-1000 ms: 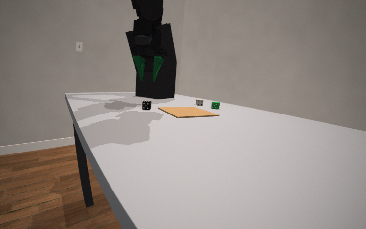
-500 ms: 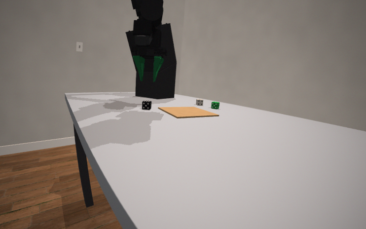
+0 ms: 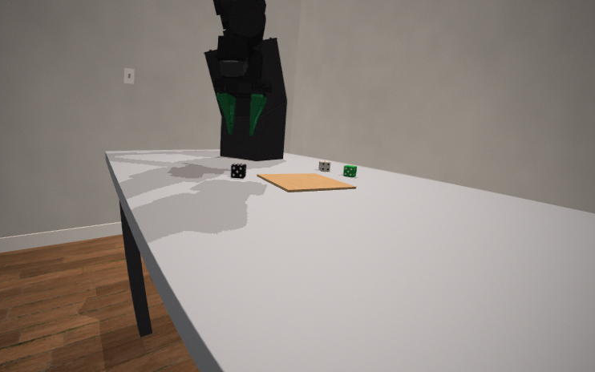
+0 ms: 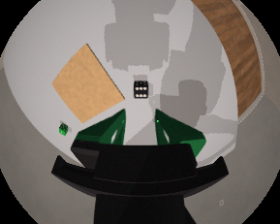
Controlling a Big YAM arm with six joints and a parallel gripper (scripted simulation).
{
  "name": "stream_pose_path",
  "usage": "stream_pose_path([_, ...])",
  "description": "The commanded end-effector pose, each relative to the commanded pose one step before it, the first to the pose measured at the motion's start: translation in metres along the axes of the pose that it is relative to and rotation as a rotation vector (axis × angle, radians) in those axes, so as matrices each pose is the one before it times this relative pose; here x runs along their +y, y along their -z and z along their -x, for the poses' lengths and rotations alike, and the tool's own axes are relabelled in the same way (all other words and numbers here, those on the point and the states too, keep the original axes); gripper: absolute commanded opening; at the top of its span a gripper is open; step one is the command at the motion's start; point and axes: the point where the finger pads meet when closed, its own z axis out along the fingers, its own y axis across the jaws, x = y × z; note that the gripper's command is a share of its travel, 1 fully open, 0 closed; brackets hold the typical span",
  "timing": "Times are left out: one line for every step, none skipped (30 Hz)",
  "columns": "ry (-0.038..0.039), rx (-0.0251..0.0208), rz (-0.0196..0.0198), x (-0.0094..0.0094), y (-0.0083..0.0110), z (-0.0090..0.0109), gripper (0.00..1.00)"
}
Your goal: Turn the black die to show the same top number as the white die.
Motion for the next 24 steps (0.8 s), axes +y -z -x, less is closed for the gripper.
stream_pose_path([0.00439, -0.0029, -0.00143, -0.00331, -0.00601, 0.0017, 0.39])
stream_pose_path([-0.00026, -0.00085, 0.00027, 0.00013, -0.00114, 0.00053, 0.39])
stream_pose_path([0.00001, 0.00004, 0.00003, -0.00001, -0.00116, -0.00005, 0.39])
stream_pose_path([0.00001, 0.00003, -0.00001, -0.00001, -0.00123, -0.00004, 0.39])
stream_pose_path([0.00001, 0.00004, 0.0, -0.00001, -0.00129, -0.00004, 0.39])
stream_pose_path([0.00001, 0.00004, 0.0, -0.00001, -0.00135, -0.00005, 0.39])
stream_pose_path([0.00002, 0.00004, -0.00001, -0.00001, -0.00141, -0.00005, 0.39])
stream_pose_path([0.00002, 0.00004, -0.00001, -0.00001, -0.00146, -0.00004, 0.39])
stream_pose_path([0.00002, 0.00004, -0.00001, -0.00001, -0.00151, -0.00005, 0.39])
stream_pose_path([0.00002, 0.00004, -0.00001, -0.00002, -0.00154, -0.00006, 0.39])
stream_pose_path([0.00002, 0.00004, -0.00001, -0.00001, -0.00158, -0.00005, 0.39])
stream_pose_path([0.00002, 0.00004, -0.00001, -0.00001, -0.0016, -0.00006, 0.39])
stream_pose_path([0.00002, 0.00004, -0.00001, -0.00002, -0.00162, -0.00006, 0.39])
stream_pose_path([0.00002, 0.00004, -0.00001, -0.00001, -0.00163, -0.00005, 0.39])
stream_pose_path([0.0, 0.0, 0.0, 0.0, 0.0, 0.0, 0.39])
stream_pose_path([0.0, 0.0, 0.0, 0.0, 0.0, 0.0, 0.39])
stream_pose_path([0.00002, -0.00001, -0.00037, -0.00008, -0.00164, -0.00005, 0.39])
stream_pose_path([0.00002, 0.0001, 0.00038, 0.00005, -0.00163, -0.00007, 0.39])
stream_pose_path([0.00002, 0.00004, -0.00001, -0.00001, -0.00163, -0.00005, 0.39])
stream_pose_path([0.00002, 0.00003, -0.00008, -0.00003, -0.00161, -0.00005, 0.39])
stream_pose_path([0.00002, 0.00004, -0.00002, -0.00002, -0.00158, -0.00006, 0.39])
stream_pose_path([0.00001, 0.00003, -0.00003, -0.00001, -0.00155, -0.00004, 0.39])
stream_pose_path([0.00001, 0.00003, -0.00004, -0.00002, -0.00151, -0.00005, 0.39])
stream_pose_path([0.00001, 0.00003, -0.00004, -0.00002, -0.00147, -0.00005, 0.39])
